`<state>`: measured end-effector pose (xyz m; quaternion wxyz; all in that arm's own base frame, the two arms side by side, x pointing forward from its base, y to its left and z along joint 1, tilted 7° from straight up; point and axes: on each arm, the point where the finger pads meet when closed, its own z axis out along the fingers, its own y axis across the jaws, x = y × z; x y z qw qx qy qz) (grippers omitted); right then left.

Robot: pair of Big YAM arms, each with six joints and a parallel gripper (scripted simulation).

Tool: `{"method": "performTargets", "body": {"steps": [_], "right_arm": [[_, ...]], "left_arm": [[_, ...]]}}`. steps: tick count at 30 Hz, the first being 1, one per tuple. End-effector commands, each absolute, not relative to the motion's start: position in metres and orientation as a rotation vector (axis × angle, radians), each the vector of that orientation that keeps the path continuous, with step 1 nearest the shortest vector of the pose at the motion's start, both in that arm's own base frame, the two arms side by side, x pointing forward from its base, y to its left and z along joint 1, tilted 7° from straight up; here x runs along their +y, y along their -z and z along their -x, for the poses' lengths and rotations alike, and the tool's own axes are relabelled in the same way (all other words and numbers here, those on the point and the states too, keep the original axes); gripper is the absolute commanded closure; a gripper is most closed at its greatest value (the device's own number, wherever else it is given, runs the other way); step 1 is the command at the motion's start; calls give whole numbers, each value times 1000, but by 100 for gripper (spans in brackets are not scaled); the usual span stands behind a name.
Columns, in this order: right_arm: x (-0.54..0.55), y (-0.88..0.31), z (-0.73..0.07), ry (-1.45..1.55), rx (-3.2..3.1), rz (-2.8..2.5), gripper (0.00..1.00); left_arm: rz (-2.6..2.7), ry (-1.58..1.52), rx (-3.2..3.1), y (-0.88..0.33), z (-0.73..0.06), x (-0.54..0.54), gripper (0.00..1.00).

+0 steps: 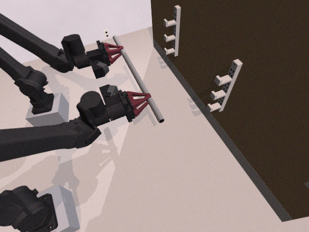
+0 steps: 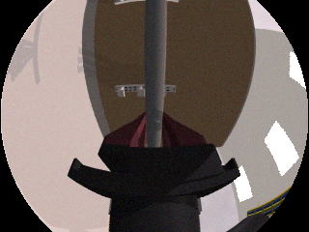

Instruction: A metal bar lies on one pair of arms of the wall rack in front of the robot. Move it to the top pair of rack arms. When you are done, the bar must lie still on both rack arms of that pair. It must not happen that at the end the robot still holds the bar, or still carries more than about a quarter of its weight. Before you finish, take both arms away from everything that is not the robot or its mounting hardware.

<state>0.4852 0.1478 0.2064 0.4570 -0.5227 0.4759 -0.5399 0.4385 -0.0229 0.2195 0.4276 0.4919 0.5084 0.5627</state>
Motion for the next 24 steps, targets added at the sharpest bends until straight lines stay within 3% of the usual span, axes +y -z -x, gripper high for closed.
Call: {"method": "performTargets", "body": {"steps": [1,24], "right_arm": [[147,-250,-498,1356,1153,1189,100],[152,-281,-505,1356,1153,1189,100]], "left_arm": [[-1166,-1445,1245,-256,-452,-20,100],[-1166,-1445,1245,-287,-458,-21,100]]}}
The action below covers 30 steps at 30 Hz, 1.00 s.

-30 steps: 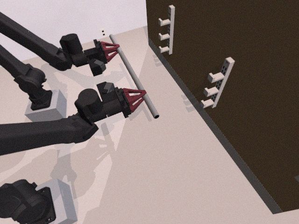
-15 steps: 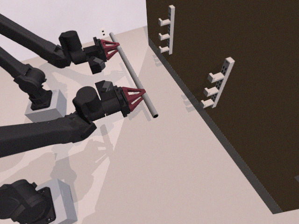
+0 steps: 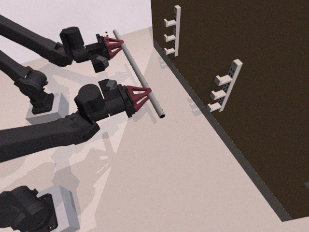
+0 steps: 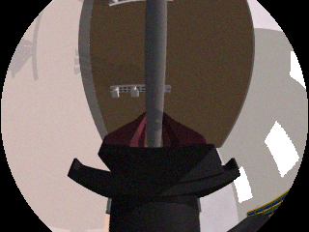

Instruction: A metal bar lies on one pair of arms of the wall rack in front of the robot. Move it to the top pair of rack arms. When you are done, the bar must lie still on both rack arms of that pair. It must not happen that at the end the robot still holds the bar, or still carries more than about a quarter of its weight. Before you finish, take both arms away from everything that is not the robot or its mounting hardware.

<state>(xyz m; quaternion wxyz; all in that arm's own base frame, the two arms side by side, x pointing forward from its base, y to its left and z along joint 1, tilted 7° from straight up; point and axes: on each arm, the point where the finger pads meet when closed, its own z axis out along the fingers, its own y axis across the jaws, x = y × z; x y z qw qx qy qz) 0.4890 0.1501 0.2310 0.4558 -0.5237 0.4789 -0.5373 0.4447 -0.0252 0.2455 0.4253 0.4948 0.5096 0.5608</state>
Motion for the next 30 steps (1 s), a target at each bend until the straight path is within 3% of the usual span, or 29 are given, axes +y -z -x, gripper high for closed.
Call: {"method": "performTargets", "body": {"steps": [1,30], "right_arm": [[152,-282,-505,1356,1153,1189,100],[156,-310,-506,1356,1153,1189,100]], "left_arm": [[-1166,-1445,1245,-289,-458,-21,100],[-1166,-1445,1245,-316,-459,-24,100]]}}
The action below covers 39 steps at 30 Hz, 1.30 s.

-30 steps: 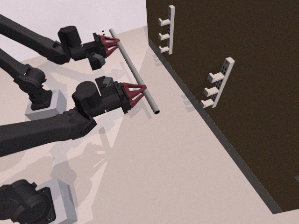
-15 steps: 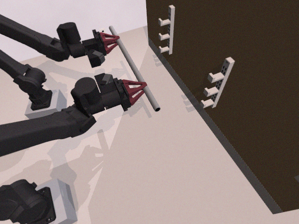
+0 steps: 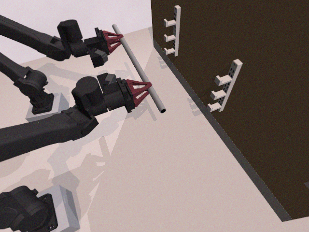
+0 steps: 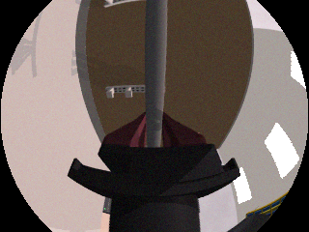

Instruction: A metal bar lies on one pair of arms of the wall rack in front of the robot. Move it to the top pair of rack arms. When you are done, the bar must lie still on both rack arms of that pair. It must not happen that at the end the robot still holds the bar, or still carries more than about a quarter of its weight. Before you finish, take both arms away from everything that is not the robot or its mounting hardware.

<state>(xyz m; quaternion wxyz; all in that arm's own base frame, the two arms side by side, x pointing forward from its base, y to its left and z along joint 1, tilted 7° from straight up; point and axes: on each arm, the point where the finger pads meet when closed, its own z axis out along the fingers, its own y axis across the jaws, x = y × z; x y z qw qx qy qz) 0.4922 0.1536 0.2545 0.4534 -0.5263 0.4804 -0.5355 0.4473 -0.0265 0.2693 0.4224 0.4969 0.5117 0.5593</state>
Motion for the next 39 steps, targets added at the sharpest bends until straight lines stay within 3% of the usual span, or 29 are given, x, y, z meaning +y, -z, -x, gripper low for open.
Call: {"method": "performTargets", "body": {"steps": [1,39], "right_arm": [[156,-311,-506,1356,1153,1189,100],[156,-319,-505,1356,1153,1189,100]], "left_arm": [[-1166,-1445,1245,-317,-459,-24,100],[-1166,-1445,1245,-325,-457,-25,100]]}}
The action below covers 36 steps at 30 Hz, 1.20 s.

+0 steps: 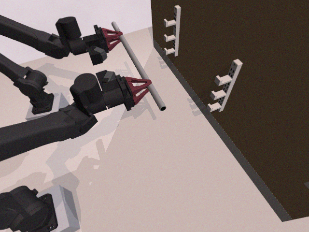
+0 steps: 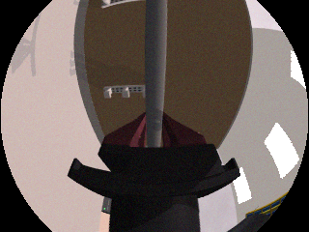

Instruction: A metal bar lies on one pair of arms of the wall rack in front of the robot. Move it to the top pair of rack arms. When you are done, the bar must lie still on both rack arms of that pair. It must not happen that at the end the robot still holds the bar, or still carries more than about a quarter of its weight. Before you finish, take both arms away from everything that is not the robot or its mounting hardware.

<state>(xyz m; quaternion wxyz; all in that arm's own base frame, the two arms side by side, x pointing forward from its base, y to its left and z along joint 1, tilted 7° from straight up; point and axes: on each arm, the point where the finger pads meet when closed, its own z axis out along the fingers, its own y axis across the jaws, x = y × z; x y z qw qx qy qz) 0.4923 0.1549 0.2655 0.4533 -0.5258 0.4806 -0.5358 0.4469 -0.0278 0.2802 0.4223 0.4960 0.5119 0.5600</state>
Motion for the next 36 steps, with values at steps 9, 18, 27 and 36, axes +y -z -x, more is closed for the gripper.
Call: {"method": "performTargets", "body": {"steps": [9,18,27,36], "right_arm": [[156,-320,-516,1356,1153,1189,100],[155,-320,-529,1356,1153,1189,100],[154,-319,-543,1356,1153,1189,100],[154,-317,-554,1356,1153,1189,100]], "left_arm": [[-1166,-1445,1245,-326,-468,-24,100],[-1166,-1445,1245,-327,-481,-21,100],[-1166,-1445,1245,-325,-495,-19,100],[-1166,-1445,1245,-323,-506,-17,100]]}}
